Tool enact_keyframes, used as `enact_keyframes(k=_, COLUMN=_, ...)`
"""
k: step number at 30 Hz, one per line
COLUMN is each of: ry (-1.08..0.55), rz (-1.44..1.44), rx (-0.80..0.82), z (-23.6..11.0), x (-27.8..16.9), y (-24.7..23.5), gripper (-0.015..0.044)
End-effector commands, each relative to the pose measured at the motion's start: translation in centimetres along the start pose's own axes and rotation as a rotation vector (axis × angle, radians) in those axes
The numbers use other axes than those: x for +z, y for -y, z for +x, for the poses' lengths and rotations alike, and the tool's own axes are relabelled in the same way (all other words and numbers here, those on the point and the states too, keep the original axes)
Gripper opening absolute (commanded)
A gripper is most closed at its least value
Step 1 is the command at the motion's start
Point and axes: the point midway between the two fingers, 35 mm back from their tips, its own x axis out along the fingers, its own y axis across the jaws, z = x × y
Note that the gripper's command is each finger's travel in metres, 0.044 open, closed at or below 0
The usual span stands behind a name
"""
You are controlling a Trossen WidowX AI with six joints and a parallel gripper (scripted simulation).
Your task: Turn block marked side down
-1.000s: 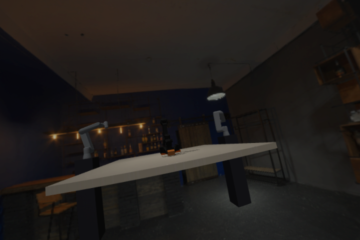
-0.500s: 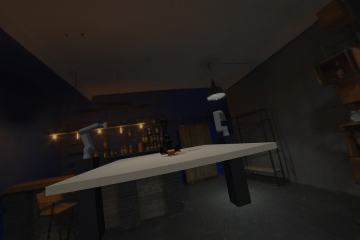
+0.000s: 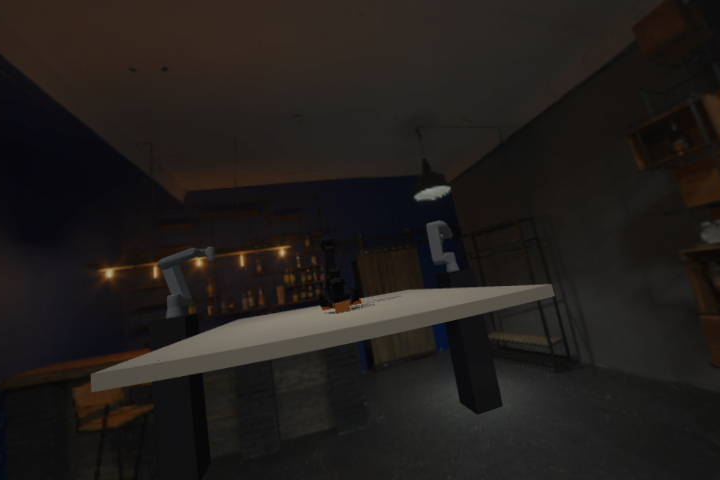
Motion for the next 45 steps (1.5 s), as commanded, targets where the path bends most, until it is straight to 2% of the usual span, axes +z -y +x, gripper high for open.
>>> enact_keyframes(k=1, ry=0.001, rz=0.005, rx=-0.005, z=0.0, x=0.0, y=0.1, gripper=0.0440)
enact_keyframes(k=30, ry=-0.005, rz=0.005, rx=-0.005, z=0.1, x=0.0, y=0.1, gripper=0.0440)
enact_keyframes(k=37, ry=-0.239, rz=0.005, rx=-0.006, z=0.6, x=1.9, y=0.1, gripper=0.0440)
enact_keyframes(k=45, ry=-0.513, rz=0.006, rx=-0.004, z=-4.3, x=5.2, y=0.1, gripper=0.0440)
